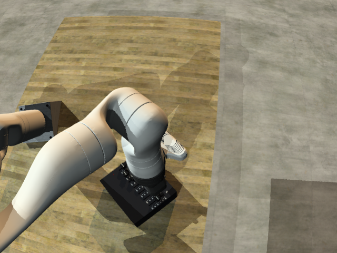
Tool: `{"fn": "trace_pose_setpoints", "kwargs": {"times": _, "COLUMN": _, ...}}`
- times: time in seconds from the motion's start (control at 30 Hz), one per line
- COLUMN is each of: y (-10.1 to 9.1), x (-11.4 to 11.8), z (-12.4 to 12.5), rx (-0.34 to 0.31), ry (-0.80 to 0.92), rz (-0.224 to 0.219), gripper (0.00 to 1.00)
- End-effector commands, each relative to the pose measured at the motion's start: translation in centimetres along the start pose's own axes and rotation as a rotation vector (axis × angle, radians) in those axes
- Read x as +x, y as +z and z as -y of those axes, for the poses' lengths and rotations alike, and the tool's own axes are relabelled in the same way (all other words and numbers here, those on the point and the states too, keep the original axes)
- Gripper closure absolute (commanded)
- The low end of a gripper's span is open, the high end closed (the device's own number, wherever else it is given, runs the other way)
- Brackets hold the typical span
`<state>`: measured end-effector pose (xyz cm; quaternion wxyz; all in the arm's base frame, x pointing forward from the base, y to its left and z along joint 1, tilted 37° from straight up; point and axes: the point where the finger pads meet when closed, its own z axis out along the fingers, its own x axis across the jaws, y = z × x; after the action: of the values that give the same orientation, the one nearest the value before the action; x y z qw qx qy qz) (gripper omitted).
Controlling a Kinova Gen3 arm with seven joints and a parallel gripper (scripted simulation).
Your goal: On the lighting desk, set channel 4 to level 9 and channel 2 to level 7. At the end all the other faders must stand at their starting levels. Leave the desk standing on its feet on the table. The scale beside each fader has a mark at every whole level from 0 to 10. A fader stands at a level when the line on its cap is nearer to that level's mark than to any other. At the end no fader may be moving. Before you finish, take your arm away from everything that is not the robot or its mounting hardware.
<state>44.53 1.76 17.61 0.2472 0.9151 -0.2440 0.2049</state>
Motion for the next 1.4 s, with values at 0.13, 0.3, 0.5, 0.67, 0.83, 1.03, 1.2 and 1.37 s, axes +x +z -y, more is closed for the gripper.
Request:
{"fn": "trace_pose_setpoints", "kwargs": {"times": 0.13, "y": -0.1, "x": 0.0, "z": 0.0, "rx": 0.002, "ry": 0.000, "rz": -0.001, "gripper": 1.00}}
{"fn": "trace_pose_setpoints", "kwargs": {"times": 0.3, "y": -0.1, "x": 0.0, "z": 0.0, "rx": 0.002, "ry": 0.000, "rz": -0.001, "gripper": 1.00}}
{"fn": "trace_pose_setpoints", "kwargs": {"times": 0.5, "y": -0.1, "x": 0.0, "z": 0.0, "rx": 0.002, "ry": 0.000, "rz": -0.001, "gripper": 1.00}}
{"fn": "trace_pose_setpoints", "kwargs": {"times": 0.67, "y": 0.1, "x": 0.0, "z": 0.0, "rx": 0.002, "ry": 0.000, "rz": -0.001, "gripper": 1.00}}
{"fn": "trace_pose_setpoints", "kwargs": {"times": 0.83, "y": 0.4, "x": 0.0, "z": 0.0, "rx": 0.002, "ry": 0.000, "rz": -0.001, "gripper": 1.00}}
{"fn": "trace_pose_setpoints", "kwargs": {"times": 1.03, "y": 0.7, "x": 0.0, "z": 0.0, "rx": 0.002, "ry": 0.000, "rz": -0.001, "gripper": 1.00}}
{"fn": "trace_pose_setpoints", "kwargs": {"times": 1.2, "y": 1.0, "x": 0.0, "z": 0.0, "rx": 0.002, "ry": 0.000, "rz": -0.001, "gripper": 1.00}}
{"fn": "trace_pose_setpoints", "kwargs": {"times": 1.37, "y": 1.1, "x": 0.0, "z": 0.0, "rx": 0.002, "ry": 0.000, "rz": -0.001, "gripper": 1.00}}
